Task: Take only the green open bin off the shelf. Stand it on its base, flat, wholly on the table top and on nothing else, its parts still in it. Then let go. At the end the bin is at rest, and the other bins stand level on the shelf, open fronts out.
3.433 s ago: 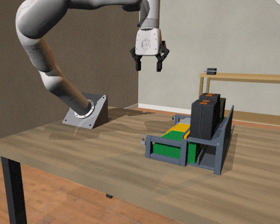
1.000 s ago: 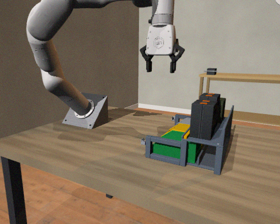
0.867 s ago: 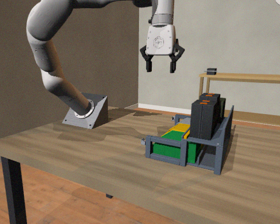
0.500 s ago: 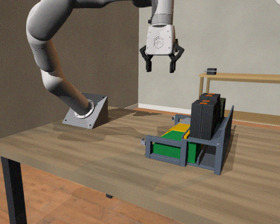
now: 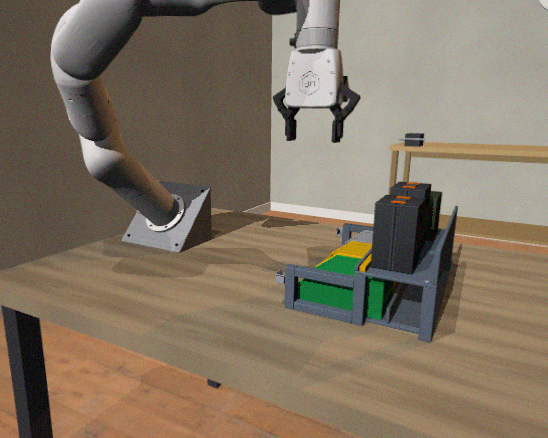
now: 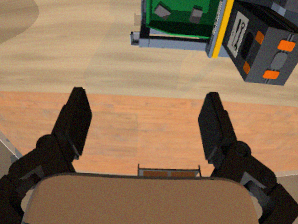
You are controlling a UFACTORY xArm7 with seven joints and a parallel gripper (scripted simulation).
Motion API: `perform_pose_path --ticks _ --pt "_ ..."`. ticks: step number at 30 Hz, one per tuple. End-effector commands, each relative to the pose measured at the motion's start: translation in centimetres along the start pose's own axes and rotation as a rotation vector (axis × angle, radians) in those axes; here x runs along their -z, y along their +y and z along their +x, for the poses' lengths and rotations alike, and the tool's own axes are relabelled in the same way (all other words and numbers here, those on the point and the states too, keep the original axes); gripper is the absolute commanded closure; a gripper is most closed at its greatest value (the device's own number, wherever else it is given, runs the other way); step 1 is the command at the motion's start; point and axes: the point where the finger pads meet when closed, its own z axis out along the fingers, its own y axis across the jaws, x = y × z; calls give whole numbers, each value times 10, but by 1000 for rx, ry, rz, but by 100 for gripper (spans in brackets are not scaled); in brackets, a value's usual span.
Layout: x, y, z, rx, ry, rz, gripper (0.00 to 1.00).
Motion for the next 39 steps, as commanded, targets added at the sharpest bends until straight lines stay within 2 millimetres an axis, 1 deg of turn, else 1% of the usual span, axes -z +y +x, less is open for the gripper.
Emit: perform_pose_path --ticks 1,5,10,22,27,39 --pt "2 0 1 1 2 -4 0" --pt "2 0 1 1 2 -4 0" --pt "-48 0 1 1 2 -4 0" --pt "-48 0 1 1 2 -4 0" --pt "-102 0 2 1 2 -4 0" --pt "-102 0 2 1 2 -4 0"
